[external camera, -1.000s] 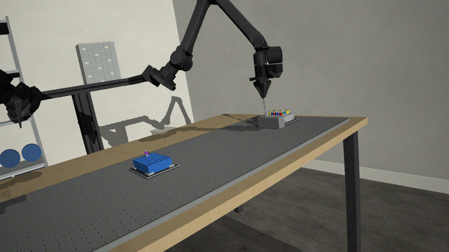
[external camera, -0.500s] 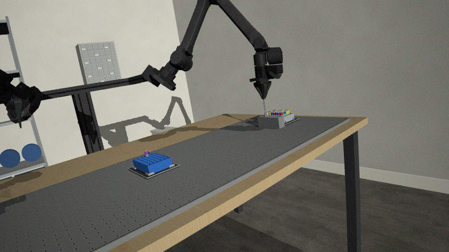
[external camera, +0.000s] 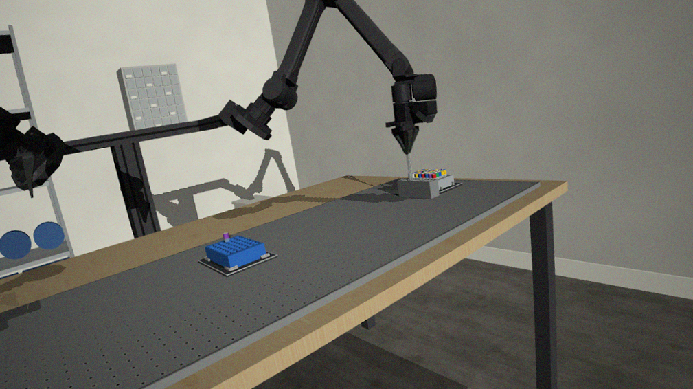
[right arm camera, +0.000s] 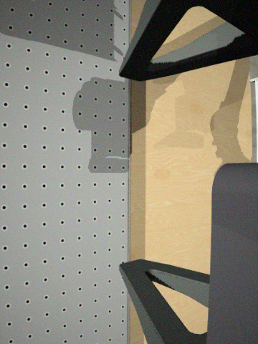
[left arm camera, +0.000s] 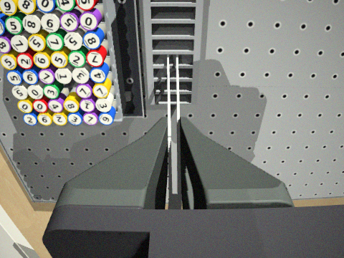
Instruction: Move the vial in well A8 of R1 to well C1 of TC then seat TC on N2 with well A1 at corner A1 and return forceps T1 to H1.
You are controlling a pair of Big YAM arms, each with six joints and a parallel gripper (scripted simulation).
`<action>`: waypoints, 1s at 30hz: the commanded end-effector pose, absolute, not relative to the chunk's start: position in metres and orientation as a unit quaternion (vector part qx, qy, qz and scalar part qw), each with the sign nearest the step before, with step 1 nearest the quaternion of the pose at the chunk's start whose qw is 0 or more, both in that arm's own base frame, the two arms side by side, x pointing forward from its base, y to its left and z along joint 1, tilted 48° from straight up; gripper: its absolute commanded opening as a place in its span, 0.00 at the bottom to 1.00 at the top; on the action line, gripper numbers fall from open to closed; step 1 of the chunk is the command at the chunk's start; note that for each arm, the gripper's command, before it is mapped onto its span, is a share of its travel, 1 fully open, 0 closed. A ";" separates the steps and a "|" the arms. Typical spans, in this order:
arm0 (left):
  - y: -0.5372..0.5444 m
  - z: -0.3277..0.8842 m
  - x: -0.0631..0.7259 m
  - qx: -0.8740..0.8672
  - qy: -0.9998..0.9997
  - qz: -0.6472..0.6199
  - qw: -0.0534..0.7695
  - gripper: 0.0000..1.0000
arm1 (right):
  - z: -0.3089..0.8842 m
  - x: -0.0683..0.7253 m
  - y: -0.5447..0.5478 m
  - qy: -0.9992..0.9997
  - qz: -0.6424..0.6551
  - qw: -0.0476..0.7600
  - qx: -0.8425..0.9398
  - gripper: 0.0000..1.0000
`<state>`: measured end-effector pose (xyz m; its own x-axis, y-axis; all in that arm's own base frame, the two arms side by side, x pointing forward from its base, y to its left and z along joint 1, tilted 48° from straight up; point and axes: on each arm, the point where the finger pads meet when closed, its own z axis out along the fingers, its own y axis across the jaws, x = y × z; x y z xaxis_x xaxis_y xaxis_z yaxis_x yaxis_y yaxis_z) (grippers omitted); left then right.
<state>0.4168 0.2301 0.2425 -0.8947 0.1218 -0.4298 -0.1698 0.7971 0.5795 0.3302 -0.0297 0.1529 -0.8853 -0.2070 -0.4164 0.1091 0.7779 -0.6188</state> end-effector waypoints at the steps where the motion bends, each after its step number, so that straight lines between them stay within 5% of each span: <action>1: 0.236 0.243 0.421 -0.014 0.918 0.321 0.232 0.07 | 0.161 0.335 -0.028 0.911 -0.330 0.246 -0.021 1.00; 30: 0.240 0.237 0.421 -0.014 0.918 0.321 0.231 0.07 | 0.161 0.335 -0.028 0.911 -0.330 0.246 -0.021 1.00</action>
